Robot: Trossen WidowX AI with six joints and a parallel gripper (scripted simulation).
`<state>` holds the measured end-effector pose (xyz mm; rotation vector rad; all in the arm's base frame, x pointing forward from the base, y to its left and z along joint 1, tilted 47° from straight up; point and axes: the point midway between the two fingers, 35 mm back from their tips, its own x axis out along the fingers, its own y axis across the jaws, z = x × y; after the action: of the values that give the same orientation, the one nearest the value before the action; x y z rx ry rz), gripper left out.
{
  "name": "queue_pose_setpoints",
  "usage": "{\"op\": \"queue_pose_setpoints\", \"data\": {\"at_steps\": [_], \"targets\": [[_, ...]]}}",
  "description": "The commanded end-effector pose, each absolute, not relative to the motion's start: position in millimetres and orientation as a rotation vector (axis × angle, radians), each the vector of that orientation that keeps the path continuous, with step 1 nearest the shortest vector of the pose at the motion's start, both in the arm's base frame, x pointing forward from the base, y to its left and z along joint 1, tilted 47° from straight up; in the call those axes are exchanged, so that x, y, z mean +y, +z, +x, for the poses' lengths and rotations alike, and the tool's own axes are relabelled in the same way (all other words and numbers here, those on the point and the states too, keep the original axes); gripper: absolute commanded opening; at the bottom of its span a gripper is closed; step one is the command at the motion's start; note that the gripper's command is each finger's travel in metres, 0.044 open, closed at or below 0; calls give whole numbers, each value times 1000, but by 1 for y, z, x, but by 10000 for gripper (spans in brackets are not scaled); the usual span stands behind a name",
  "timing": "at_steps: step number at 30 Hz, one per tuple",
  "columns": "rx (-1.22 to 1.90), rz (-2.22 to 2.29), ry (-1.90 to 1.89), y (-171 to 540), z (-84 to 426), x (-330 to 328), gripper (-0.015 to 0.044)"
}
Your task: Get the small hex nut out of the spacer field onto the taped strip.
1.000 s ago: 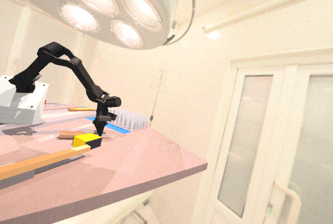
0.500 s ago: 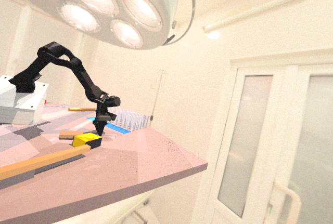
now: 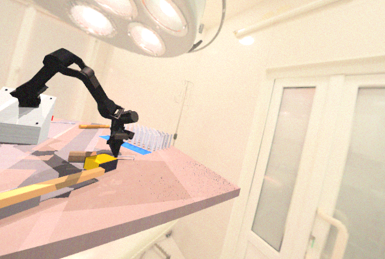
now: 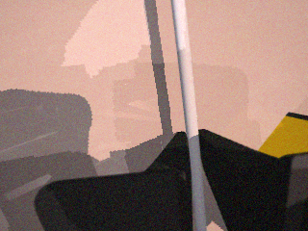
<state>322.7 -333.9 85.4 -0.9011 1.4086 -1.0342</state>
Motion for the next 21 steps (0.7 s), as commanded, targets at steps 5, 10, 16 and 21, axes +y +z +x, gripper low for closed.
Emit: {"op": "queue_pose_setpoints", "data": {"at_steps": [5,10,16,21], "targets": [[1408,-903,-1035,85,323,-334,105],[1408,-903,-1035,85,323,-334,236],[1408,-903,-1035,85,323,-334,394],[1403,-896,-1045,118,331,-303,440]]}}
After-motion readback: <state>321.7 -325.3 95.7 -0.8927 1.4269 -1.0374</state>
